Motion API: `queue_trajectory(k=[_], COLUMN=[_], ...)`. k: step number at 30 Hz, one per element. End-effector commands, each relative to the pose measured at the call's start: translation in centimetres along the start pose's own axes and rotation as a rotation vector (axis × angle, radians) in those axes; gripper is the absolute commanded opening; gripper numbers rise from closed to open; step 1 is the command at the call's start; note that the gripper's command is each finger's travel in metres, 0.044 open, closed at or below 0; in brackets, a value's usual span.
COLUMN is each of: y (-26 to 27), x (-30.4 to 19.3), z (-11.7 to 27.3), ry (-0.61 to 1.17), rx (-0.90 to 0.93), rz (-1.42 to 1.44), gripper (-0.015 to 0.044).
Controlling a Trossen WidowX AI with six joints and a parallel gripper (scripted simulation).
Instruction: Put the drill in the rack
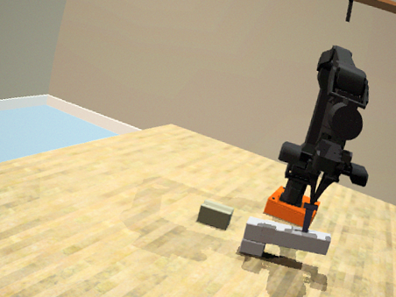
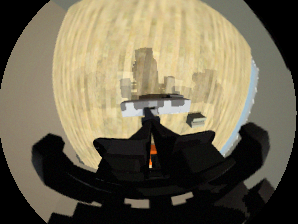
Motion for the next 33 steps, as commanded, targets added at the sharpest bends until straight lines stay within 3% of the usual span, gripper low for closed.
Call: queue_trajectory(k=[1,33], y=[0.0,0.1], x=[0.0,-0.3], z=[-0.5,-1.6], ry=[0.009,0.009], rx=[-0.001,-0.001], rz=[-0.005,-0.005], gripper=[0.0000,0.0000])
Point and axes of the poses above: the point midway between the two fingers, 35 mm back from their tips, its own z axis back along the fingers, its own y axis across the jaws, x = y × z, the point moved 2 cm from there along z, back along the fingers, and after that the axes turned 10 degrees about -z, right-handed, at the moved point
